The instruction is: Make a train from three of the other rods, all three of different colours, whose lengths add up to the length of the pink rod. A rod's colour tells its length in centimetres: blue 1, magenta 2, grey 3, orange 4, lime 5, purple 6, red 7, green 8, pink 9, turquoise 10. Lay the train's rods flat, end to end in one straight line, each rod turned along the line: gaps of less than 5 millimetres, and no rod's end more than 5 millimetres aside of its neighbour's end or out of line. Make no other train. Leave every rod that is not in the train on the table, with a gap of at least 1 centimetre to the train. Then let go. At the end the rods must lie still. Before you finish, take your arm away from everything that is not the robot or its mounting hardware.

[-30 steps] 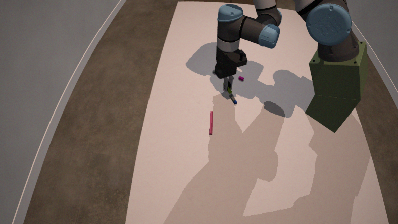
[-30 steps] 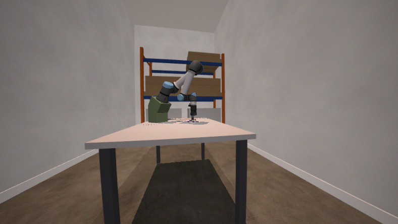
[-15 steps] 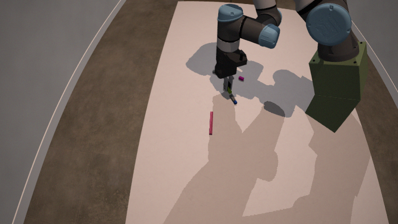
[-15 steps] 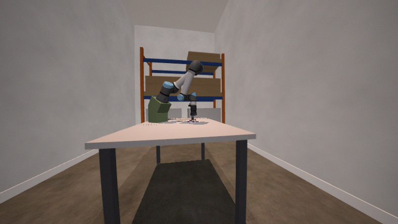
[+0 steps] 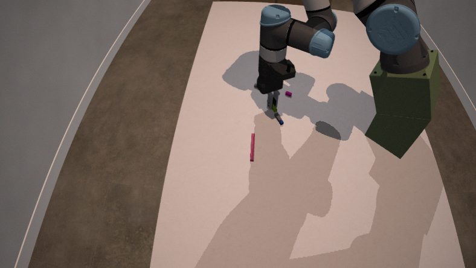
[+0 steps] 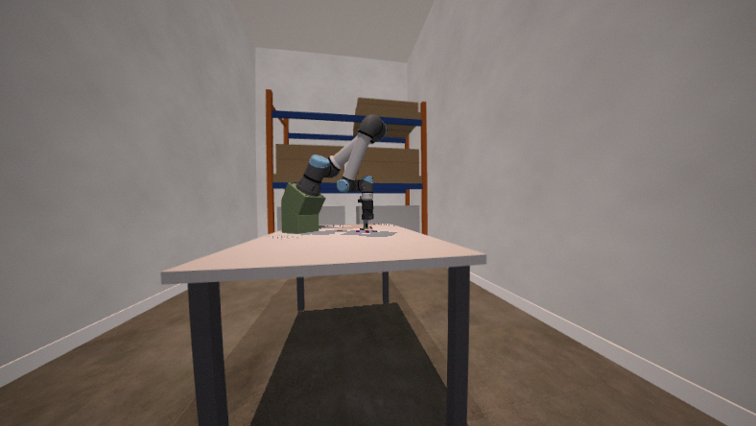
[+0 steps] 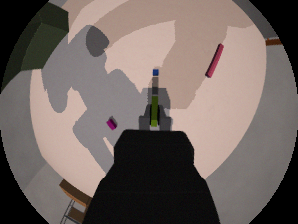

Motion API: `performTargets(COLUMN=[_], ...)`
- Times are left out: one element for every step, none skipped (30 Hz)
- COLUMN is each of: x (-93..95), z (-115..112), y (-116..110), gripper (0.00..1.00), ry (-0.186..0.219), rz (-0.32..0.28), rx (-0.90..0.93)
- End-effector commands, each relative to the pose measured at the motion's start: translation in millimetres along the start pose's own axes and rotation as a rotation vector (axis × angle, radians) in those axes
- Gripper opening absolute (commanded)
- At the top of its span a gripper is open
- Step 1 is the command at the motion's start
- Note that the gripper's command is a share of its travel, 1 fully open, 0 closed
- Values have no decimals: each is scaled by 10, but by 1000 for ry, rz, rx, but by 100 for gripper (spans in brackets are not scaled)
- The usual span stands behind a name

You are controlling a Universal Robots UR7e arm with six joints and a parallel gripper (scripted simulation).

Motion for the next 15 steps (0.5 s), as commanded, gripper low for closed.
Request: performTargets(x=[-2, -2, -1, 1, 5, 9, 15, 22, 30, 38, 47, 56, 66, 75, 83], z=[3, 3, 3, 3, 3, 3, 3, 3, 3, 3, 3, 3, 3, 3, 3], y=[-1, -1, -1, -1, -1, -1, -1, -1, -1, -1, -1, -1, -1, -1, -1], gripper=[24, 24, 24, 24, 24, 24, 24, 24, 24, 24, 24, 24, 24, 24, 24], ry=[-1, -1, -1, -1, -1, -1, -1, -1, -1, -1, -1, -1, -1, -1, -1], rz=[-1, -1, -1, -1, -1, -1, -1, -1, -1, -1, -1, -1, -1, -1, -1], rx=[0, 0, 0, 0, 0, 0, 0, 0, 0, 0, 0, 0, 0, 0, 0])
Point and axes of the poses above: the point where the finger pads meet when closed, its own x axis out along the fingers, its own z axis across the jaws, y = z × x, the point moved 3 cm from there along -x, back along the fingers, and after that the axes turned 12 degrees about x, right-handed, at the moved point
